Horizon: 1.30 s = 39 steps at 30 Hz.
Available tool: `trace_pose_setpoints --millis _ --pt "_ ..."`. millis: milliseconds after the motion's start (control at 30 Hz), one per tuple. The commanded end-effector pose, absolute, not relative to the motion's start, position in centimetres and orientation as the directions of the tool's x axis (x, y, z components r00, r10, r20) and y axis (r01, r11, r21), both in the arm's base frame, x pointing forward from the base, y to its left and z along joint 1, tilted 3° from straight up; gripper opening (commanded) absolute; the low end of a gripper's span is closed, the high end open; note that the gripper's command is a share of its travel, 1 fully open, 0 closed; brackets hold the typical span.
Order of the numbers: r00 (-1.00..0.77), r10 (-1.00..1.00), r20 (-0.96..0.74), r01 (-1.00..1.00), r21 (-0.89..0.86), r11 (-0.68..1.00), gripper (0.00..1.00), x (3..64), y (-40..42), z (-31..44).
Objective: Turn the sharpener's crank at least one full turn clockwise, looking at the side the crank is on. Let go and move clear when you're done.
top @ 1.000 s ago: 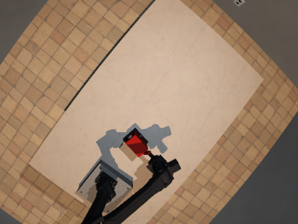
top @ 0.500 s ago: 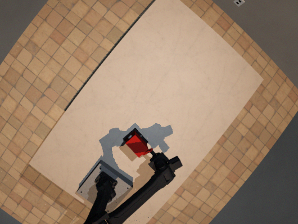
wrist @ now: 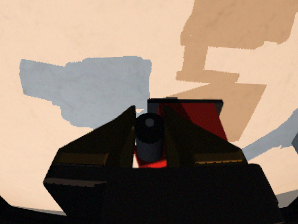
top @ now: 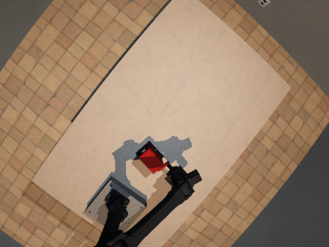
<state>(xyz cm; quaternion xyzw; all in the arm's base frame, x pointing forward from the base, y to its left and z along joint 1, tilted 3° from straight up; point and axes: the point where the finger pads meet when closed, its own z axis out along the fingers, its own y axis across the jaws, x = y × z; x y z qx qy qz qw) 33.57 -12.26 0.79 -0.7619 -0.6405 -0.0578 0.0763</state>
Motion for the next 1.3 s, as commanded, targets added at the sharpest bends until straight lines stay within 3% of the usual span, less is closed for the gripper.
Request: trace_pose_setpoints --millis 0,1267 --pt "0.167 0.969 0.182 0.986 -0.025 -0.165 0.15 34.9 -12.1 0.3" --pt "0.168 0.967 0.189 0.986 -0.038 -0.163 0.15 32.3 -11.8 -4.6"
